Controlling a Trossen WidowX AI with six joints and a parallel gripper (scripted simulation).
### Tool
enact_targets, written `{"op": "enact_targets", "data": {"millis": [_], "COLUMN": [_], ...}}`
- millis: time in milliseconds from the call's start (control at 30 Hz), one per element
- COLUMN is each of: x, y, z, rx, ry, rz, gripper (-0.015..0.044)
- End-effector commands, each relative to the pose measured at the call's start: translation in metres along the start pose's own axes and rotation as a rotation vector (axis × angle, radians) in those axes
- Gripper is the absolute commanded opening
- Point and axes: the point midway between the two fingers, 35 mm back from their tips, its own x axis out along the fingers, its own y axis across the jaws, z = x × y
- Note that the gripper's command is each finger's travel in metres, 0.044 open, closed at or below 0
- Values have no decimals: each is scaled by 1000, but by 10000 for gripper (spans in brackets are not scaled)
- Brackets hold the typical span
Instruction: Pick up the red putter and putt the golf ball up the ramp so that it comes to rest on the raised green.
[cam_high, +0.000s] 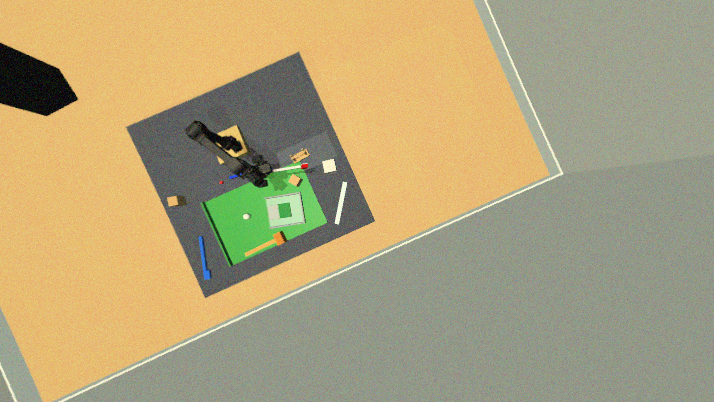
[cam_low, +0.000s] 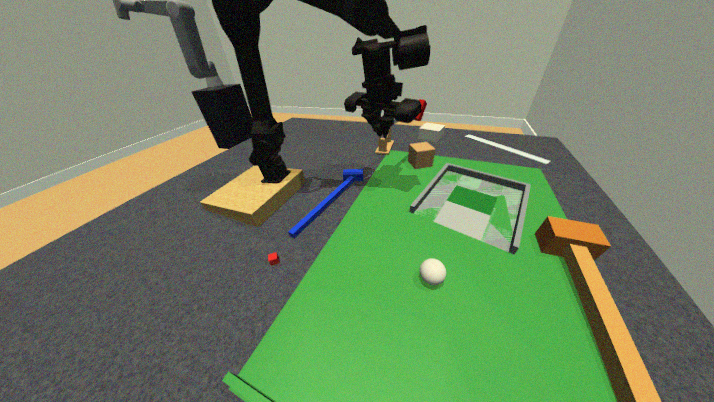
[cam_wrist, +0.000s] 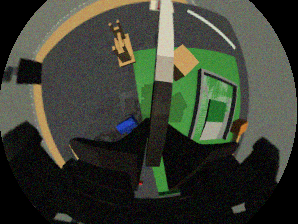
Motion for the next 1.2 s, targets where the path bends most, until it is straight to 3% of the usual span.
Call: {"op": "enact_targets", "data": {"millis": [0,633,1167], "x": [-11,-41,-68], "y": [-17,-56,-59], "z": [-23,-124,-215], "rx": [147,732,1217], "ry": [13,73,129], "rz": [-33,-113,-182], "gripper": [0,0,0]}}
